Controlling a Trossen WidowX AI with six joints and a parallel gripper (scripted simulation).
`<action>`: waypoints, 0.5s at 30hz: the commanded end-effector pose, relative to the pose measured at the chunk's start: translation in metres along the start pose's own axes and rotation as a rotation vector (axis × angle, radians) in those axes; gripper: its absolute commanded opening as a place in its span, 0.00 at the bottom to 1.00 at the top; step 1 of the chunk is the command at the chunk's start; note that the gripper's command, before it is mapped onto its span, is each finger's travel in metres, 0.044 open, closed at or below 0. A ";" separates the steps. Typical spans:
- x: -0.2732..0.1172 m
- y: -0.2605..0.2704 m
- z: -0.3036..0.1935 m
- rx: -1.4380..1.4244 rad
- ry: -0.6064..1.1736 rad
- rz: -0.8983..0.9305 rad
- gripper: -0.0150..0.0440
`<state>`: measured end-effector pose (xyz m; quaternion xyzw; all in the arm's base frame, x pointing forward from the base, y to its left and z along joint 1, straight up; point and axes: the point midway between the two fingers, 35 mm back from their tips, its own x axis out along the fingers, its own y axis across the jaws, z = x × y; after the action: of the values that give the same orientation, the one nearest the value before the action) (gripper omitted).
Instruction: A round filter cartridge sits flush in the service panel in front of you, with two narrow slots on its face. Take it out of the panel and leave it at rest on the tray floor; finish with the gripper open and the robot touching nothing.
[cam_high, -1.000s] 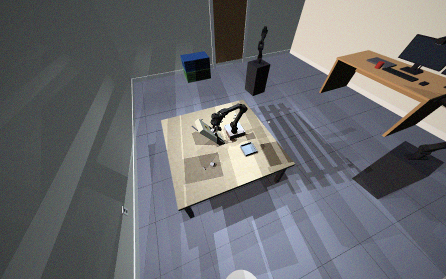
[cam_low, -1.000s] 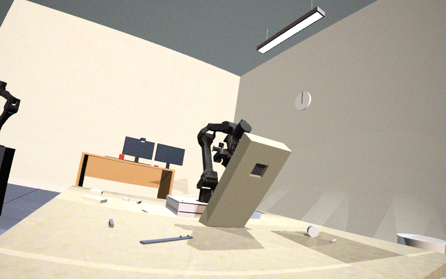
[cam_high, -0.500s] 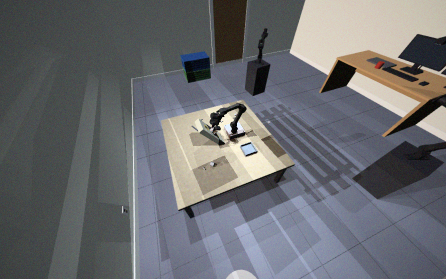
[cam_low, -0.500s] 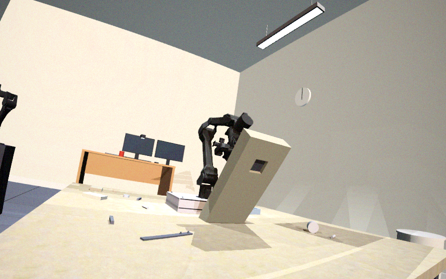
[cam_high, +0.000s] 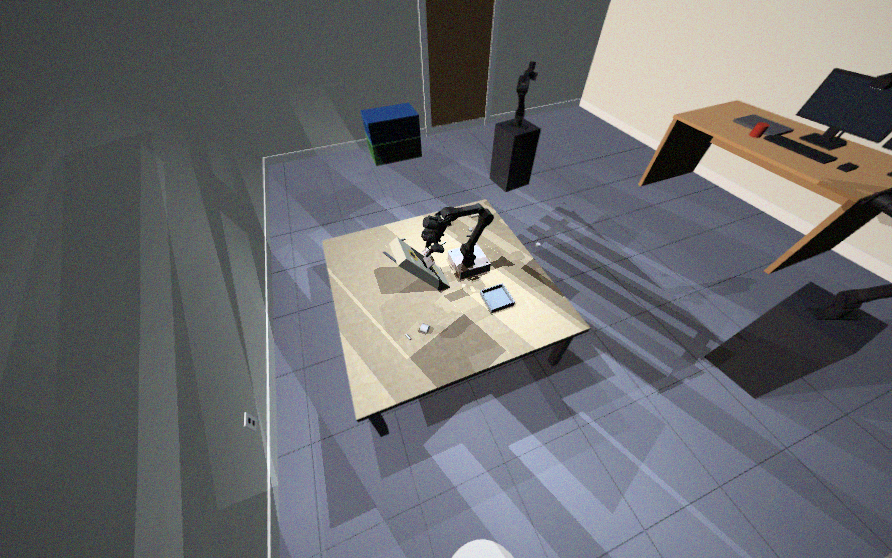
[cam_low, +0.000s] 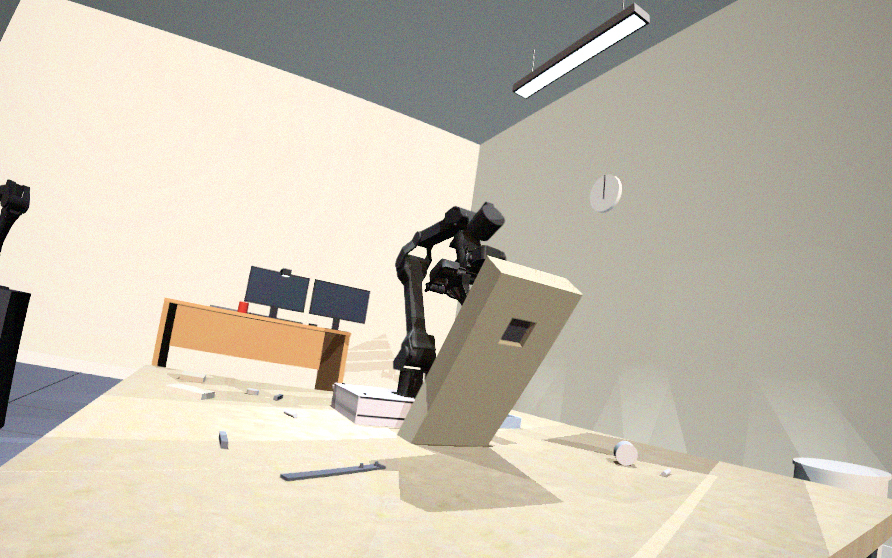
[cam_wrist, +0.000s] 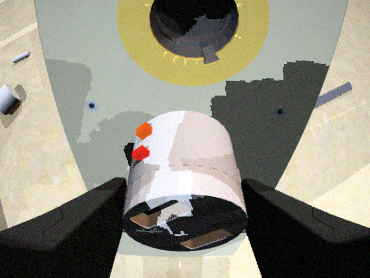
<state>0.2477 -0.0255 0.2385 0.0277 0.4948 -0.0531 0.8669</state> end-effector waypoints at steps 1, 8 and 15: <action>-0.022 0.000 0.002 0.004 -0.013 -0.002 0.25; -0.038 0.004 0.001 0.005 -0.009 -0.001 0.25; -0.033 0.024 0.003 0.007 -0.001 0.002 0.25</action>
<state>0.2335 -0.0063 0.2664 0.0304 0.4969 -0.0513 0.8657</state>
